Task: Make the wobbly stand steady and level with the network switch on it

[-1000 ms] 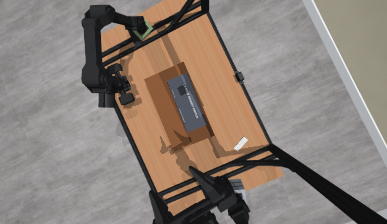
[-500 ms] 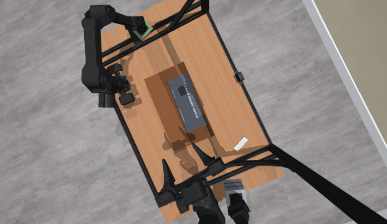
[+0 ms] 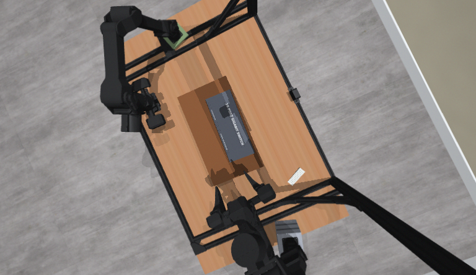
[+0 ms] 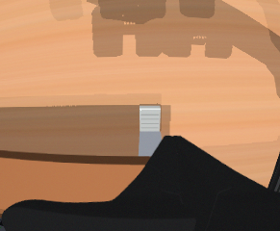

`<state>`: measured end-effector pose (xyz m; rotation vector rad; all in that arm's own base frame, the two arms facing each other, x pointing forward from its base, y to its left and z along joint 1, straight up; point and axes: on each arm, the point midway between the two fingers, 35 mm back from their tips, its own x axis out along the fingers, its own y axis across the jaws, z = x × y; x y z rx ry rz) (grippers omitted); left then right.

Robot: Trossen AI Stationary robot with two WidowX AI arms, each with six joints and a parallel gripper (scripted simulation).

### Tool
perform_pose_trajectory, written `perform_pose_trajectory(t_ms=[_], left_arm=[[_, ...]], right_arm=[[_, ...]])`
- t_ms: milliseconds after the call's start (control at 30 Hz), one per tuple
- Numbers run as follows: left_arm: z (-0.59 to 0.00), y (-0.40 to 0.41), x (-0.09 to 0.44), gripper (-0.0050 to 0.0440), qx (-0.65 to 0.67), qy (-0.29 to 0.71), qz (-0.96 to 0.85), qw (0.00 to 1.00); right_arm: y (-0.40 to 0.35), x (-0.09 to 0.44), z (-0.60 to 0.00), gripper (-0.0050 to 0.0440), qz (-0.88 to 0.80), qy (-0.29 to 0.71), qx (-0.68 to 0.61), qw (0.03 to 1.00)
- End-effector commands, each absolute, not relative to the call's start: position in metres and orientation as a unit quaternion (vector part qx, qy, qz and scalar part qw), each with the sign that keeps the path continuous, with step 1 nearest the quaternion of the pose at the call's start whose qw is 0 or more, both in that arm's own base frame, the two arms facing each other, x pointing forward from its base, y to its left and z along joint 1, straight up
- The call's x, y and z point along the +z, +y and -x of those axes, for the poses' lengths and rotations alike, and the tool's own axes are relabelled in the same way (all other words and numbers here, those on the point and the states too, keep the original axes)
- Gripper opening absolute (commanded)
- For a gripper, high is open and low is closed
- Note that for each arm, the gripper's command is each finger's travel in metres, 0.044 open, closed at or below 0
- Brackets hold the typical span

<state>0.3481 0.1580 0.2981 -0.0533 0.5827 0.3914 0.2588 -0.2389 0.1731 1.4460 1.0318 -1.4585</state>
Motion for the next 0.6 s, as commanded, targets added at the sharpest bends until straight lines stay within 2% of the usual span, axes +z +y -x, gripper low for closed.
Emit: perform_pose_trajectory(t_ms=[0,67,300,567], left_arm=[[-0.328,0.15,0.24,0.044,0.18,0.376,0.041,0.908],[-0.315,0.144,0.217,0.044,0.174,0.417,0.049,0.891],[-0.315,0.144,0.218,0.044,0.175,0.419,0.052,0.89],[-0.252,0.116,0.137,0.044,0.145,0.573,0.082,0.803]], right_arm=[[-0.239,0.173,-0.259,0.0,-0.574,0.41,-0.579,0.409],[-0.239,0.173,-0.259,0.0,-0.574,0.41,-0.579,0.409],[-0.239,0.173,-0.259,0.0,-0.574,0.41,-0.579,0.409],[-0.239,0.173,-0.259,0.0,-0.574,0.41,-0.579,0.409]])
